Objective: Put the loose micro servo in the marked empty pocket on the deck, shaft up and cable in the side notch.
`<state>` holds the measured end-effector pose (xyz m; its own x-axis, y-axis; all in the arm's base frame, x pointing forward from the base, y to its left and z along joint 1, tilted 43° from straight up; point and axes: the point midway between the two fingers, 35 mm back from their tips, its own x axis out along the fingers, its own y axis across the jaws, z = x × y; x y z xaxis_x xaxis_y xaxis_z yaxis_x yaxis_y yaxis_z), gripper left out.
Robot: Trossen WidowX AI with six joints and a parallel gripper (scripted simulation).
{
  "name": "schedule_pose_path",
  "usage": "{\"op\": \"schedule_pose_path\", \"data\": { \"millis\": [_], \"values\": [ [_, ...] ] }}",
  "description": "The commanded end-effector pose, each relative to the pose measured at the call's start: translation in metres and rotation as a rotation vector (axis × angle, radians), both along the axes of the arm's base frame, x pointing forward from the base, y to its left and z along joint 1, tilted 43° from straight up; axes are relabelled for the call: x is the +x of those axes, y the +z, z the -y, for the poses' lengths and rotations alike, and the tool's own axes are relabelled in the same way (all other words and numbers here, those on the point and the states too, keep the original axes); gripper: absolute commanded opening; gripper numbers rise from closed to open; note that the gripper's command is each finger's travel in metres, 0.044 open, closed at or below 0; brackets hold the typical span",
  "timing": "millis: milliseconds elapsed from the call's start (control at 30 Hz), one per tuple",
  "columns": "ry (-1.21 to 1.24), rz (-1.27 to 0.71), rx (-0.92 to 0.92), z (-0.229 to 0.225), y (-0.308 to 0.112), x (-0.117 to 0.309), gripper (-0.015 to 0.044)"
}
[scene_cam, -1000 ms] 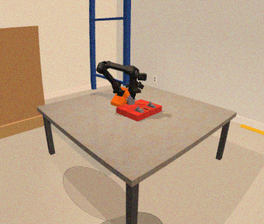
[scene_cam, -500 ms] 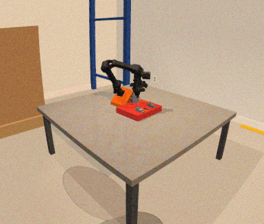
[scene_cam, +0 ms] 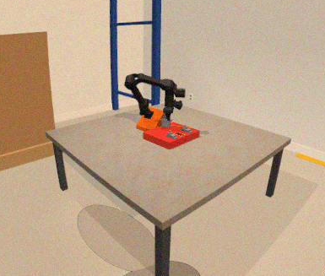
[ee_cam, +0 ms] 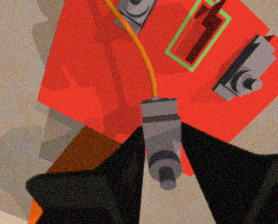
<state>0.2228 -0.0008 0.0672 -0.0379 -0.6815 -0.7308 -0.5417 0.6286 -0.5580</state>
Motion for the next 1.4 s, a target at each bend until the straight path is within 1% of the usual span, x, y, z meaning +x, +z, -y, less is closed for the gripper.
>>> {"op": "schedule_pose_path", "data": {
  "millis": [0, 533, 833, 1367],
  "values": [
    [-0.104, 0.098, -0.002, -0.001, 0.000, 0.000, 0.0000],
    [-0.487, 0.454, -0.021, -0.001, 0.000, 0.000, 0.0000],
    [-0.491, 0.458, -0.021, 0.000, 0.000, 0.007, 0.0000],
    [-0.491, 0.461, -0.021, 0.006, 0.003, 0.070, 0.0000]
  ]
}}
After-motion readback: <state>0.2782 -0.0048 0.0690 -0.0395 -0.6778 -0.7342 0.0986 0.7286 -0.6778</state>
